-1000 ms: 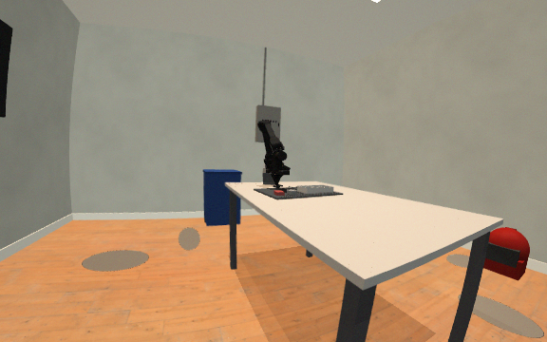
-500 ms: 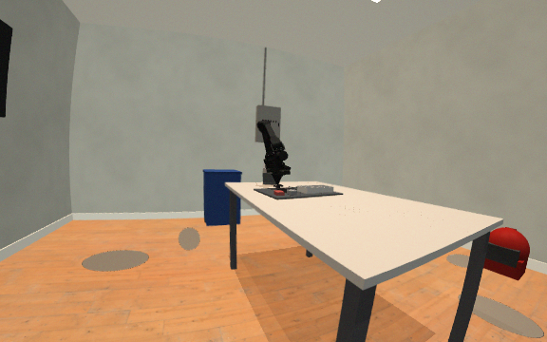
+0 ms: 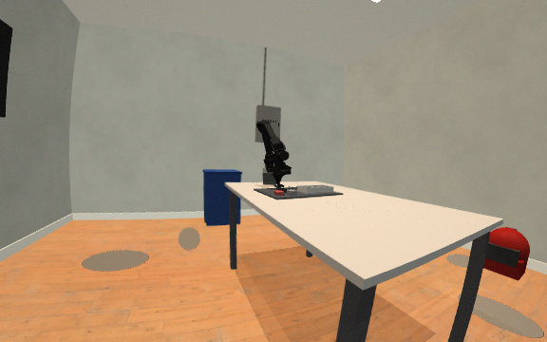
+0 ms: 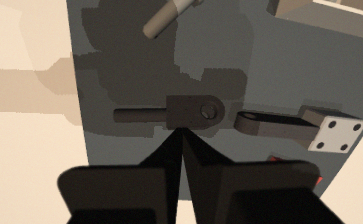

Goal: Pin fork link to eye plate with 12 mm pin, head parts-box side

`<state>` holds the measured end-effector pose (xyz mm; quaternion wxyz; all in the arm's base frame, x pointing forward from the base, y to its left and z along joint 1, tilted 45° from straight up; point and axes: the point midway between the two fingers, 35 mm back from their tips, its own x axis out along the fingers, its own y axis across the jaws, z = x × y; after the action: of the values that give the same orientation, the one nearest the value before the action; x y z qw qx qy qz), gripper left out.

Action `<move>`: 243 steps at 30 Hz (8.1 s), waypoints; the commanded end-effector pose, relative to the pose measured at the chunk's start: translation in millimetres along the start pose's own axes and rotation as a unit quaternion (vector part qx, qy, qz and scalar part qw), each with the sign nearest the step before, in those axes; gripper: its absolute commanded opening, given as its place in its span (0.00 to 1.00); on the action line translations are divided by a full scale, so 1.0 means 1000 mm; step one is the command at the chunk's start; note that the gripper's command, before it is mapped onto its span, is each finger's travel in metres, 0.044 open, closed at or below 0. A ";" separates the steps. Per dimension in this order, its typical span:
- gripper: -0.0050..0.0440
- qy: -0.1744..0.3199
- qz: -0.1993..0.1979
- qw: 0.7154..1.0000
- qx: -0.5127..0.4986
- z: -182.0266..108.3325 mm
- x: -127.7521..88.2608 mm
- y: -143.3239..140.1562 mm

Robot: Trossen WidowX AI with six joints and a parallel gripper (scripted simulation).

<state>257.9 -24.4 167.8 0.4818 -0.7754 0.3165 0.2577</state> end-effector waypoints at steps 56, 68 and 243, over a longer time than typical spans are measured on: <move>0.59 -0.001 -0.002 1.000 0.000 0.027 -0.003 -0.001; 0.69 -0.001 -0.001 0.988 0.155 0.027 -0.003 -0.001; 0.36 0.001 -0.001 -0.708 0.707 0.006 0.029 0.003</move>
<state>274.2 -18.5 141.9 -0.2061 -0.8895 0.0276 0.4068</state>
